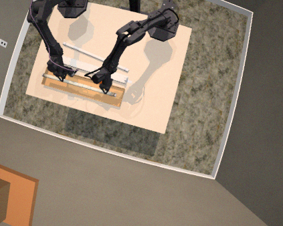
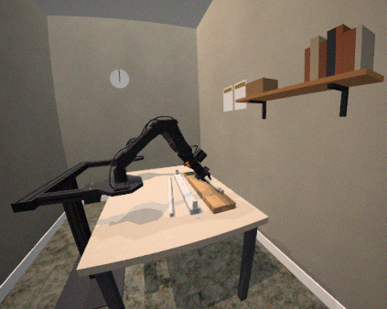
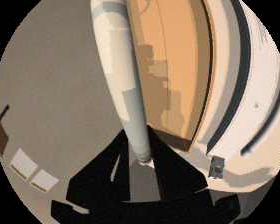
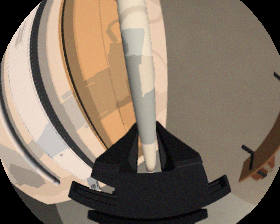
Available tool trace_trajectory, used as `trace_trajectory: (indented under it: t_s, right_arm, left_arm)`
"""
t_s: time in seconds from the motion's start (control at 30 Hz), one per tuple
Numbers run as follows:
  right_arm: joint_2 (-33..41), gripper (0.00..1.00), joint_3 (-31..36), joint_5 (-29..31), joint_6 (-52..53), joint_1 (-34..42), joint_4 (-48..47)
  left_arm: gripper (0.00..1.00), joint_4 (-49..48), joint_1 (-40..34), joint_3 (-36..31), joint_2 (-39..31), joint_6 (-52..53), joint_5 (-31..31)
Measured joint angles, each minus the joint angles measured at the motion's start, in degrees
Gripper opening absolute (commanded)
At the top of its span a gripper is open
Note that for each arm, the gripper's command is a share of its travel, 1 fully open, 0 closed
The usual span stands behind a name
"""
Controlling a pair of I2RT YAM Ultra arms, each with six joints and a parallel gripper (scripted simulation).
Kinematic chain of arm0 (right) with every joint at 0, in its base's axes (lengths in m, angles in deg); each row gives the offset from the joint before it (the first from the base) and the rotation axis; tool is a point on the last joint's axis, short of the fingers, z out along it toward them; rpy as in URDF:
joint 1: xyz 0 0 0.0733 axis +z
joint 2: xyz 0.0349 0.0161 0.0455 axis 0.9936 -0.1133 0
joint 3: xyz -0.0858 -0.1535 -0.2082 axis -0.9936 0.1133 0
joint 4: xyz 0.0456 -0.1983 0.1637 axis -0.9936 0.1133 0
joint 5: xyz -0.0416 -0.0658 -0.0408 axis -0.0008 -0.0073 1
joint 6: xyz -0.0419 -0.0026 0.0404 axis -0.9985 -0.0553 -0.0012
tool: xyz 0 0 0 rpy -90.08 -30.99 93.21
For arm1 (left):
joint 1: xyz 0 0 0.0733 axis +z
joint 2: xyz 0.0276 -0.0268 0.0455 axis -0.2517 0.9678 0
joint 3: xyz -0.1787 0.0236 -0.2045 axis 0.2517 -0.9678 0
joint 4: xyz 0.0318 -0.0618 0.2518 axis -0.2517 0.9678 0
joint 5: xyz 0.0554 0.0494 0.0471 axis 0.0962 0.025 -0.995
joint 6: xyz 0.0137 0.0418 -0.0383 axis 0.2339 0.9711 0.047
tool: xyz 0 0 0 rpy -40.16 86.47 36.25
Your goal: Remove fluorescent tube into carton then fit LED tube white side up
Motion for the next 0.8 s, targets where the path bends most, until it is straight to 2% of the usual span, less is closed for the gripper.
trace_trajectory:
  t_s: [0.8]
  right_arm:
    - [-2.45, 0.11, -0.28, -0.17, 0.0, -0.17, -2.23]
  left_arm:
    - [0.11, -1.49, 0.07, 0.61, 2.03, 0.13, 0.04]
